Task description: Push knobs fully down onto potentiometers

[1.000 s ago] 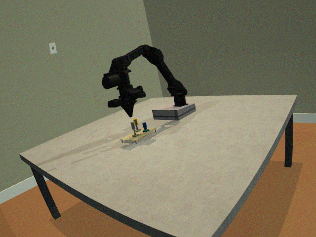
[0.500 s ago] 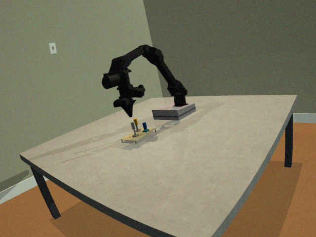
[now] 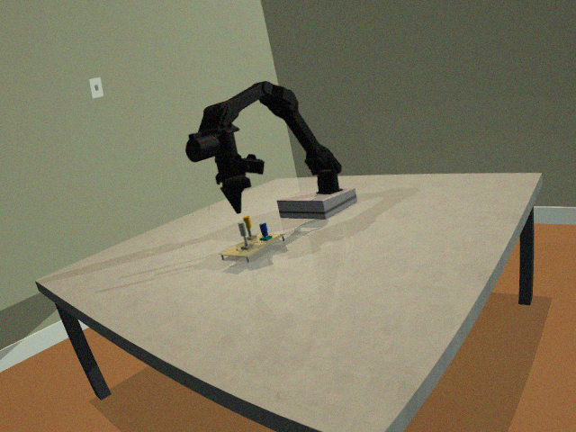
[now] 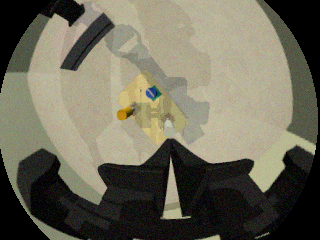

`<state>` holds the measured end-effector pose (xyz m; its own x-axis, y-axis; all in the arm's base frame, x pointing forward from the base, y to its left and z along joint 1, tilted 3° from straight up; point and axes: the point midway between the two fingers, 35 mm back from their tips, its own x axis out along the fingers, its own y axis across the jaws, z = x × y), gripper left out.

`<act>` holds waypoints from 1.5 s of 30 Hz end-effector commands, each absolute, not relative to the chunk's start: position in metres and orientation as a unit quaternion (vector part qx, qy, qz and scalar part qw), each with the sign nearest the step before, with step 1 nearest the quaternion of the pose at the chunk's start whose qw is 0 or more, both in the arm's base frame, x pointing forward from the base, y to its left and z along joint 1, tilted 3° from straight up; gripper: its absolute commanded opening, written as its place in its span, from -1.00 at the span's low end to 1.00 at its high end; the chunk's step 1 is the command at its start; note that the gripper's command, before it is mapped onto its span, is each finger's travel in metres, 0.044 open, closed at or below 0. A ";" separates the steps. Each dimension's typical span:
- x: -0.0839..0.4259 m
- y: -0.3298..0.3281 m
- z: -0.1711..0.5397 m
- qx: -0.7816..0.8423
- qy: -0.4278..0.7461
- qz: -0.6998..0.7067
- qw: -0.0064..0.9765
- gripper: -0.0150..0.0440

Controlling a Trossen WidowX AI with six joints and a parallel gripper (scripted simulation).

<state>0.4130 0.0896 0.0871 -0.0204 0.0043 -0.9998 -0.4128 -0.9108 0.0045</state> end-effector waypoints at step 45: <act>0.412 0.090 0.067 -0.699 -0.014 0.715 -0.008 -0.49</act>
<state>0.4118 0.0897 0.0679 -0.0238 0.0039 -0.9997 0.0246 -0.9997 -0.0045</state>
